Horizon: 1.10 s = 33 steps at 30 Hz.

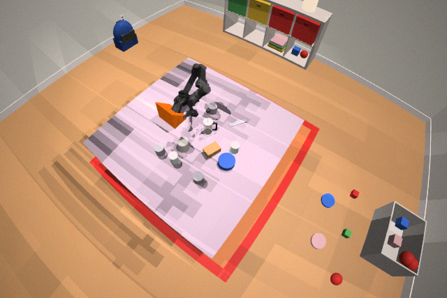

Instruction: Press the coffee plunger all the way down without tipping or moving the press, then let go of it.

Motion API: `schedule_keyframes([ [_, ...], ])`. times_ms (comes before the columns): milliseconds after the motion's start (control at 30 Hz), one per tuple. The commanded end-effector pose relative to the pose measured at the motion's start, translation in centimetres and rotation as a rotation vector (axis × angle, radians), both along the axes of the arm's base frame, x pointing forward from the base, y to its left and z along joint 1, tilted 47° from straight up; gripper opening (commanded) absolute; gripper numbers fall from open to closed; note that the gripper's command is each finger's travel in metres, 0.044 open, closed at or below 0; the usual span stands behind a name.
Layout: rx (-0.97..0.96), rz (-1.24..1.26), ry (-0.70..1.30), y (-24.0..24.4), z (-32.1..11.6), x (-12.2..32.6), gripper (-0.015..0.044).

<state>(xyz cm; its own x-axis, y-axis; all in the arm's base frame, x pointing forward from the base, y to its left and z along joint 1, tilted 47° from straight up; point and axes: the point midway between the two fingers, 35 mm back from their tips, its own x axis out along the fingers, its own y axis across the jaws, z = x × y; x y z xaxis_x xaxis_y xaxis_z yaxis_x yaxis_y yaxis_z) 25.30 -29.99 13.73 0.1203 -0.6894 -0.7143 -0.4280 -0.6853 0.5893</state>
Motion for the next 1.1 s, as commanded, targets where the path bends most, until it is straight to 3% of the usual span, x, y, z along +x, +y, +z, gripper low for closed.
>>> schedule_keyframes([
  [0,0.006,0.015,0.011,0.1,-0.1,0.0,0.0426],
  [133,0.091,0.223,0.147,1.1,-1.5,-0.4,0.0440],
  [333,0.263,0.791,0.355,4.6,-3.9,-1.5,0.0440],
  [500,0.318,1.283,0.392,7.9,-4.8,-2.4,0.0440],
  [700,0.244,1.770,0.252,11.9,-4.1,-3.1,0.0440],
  [1067,-0.091,2.094,-0.198,16.1,0.5,-3.3,0.0440],
])
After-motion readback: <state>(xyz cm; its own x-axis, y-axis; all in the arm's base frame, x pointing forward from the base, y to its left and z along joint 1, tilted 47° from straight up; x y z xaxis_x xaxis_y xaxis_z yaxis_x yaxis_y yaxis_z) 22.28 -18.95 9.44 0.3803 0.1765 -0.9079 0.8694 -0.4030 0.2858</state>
